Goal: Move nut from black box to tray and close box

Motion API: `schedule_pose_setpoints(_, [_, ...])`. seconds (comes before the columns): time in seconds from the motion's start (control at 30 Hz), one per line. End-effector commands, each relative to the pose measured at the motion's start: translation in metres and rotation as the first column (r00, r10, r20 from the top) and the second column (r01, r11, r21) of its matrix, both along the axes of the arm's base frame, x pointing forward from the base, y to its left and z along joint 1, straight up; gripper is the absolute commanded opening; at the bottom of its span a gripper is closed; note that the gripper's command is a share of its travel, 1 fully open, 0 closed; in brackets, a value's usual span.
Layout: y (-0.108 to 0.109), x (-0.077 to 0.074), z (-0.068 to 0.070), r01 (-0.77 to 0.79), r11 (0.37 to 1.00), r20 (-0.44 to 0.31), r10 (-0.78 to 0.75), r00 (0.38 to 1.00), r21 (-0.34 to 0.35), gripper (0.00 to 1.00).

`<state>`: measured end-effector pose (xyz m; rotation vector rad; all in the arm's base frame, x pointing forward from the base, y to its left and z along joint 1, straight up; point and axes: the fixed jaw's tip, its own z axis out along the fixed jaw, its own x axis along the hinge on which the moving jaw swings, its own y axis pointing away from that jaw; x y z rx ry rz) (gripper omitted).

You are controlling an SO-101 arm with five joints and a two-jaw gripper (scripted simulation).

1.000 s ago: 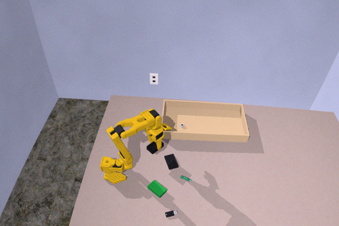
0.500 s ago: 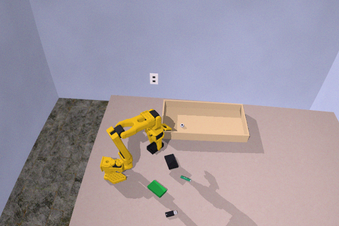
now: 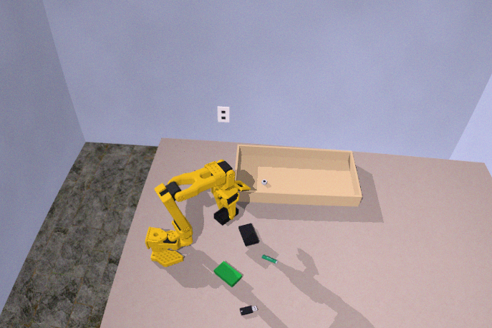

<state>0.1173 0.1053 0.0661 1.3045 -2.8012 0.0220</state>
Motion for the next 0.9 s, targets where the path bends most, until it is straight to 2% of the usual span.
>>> schedule_pose_setpoints(0.0, [0.0013, 0.0042, 0.0053, -0.002, 0.999, 0.041, 0.0, 0.999, 0.035, 0.2])
schedule_pose_setpoints(0.57, [0.0013, 0.0042, 0.005, -0.002, 0.999, 0.041, 0.0, 0.999, 0.035, 0.2])
schedule_pose_setpoints(0.87, [0.0018, 0.0049, 0.0005, -0.002, 0.999, 0.041, 0.0, 0.999, 0.035, 0.2])
